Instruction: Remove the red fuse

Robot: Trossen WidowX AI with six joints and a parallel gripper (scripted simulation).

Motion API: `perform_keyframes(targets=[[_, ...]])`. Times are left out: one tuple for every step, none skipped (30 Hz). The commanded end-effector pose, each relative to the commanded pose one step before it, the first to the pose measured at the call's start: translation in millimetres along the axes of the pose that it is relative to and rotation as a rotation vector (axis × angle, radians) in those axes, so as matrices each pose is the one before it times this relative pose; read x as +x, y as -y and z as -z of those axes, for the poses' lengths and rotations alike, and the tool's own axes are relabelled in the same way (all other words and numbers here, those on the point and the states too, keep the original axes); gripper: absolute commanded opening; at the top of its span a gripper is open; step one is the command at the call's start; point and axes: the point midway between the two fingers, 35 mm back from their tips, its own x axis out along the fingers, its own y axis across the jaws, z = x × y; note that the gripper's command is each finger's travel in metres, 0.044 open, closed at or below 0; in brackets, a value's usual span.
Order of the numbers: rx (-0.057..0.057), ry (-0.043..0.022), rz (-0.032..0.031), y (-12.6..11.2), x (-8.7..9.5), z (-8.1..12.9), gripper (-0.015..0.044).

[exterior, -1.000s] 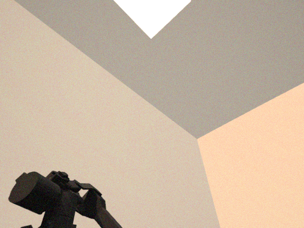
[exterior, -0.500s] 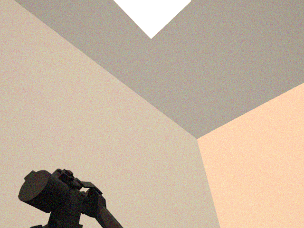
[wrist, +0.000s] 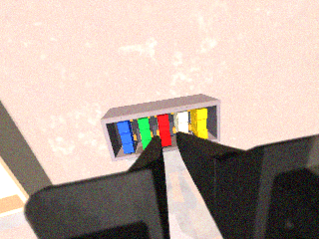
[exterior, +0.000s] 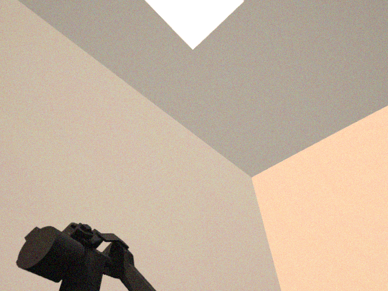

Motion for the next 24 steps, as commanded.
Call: perform_keyframes(targets=[[-0.0055, -0.00202, 0.00577, 0.8, 5.33, 0.92, 0.0062], [0.0, 0.0, 0.00007, -0.02, 0.97, 0.04, 0.0062], [0.0, 0.0, 0.00008, -0.02, 0.97, 0.05, 0.0062], [0.0, 0.0, 0.00008, -0.02, 0.97, 0.05, 0.0062], [0.0, -0.00001, 0.00008, -0.01, 0.97, 0.07, 0.0062], [0.0, -0.00001, 0.00009, -0.01, 0.97, 0.08, 0.0062], [0.0, -0.00001, 0.00009, -0.01, 0.97, 0.08, 0.0062], [0.0, -0.00001, 0.0001, -0.01, 0.97, 0.08, 0.0062], [0.0, -0.00001, 0.0001, 0.0, 0.96, 0.09, 0.0062], [0.0, -0.00001, 0.00009, 0.0, 0.78, 0.07, 0.0062], [0.0, -0.00001, 0.00005, 0.0, 0.47, 0.04, 0.0062], [0.0, 0.0, 0.00002, 0.0, 0.16, 0.01, 0.0062], [0.0, 0.0, 0.0, 0.0, 0.0, 0.0, 0.0062], [0.0, 0.0, 0.0, 0.0, 0.0, 0.0, 0.0062], [0.0, 0.0, 0.0, 0.0, 0.0, 0.0, 0.0062], [0.0, 0.0, 0.0, 0.0, 0.0, 0.0, 0.0062], [0.0, 0.0, 0.0, 0.0, 0.0, 0.0, 0.0062], [0.0, 0.0, 0.0, 0.0, 0.0, 0.0, 0.0062], [0.0, 0.0, 0.0, 0.0, 0.0, 0.0, 0.0062], [0.0, 0.0, 0.0, 0.0, 0.0, 0.0, 0.0062], [0.0, 0.0, 0.0, 0.0, 0.0, 0.0, 0.0062], [0.0, 0.0, 0.0, 0.0, 0.0, 0.0, 0.0062], [0.0, 0.0, 0.0, 0.0, 0.17, 0.0, 0.0062], [0.0, 0.0, 0.00001, 0.0, 0.31, 0.0, 0.0062]])
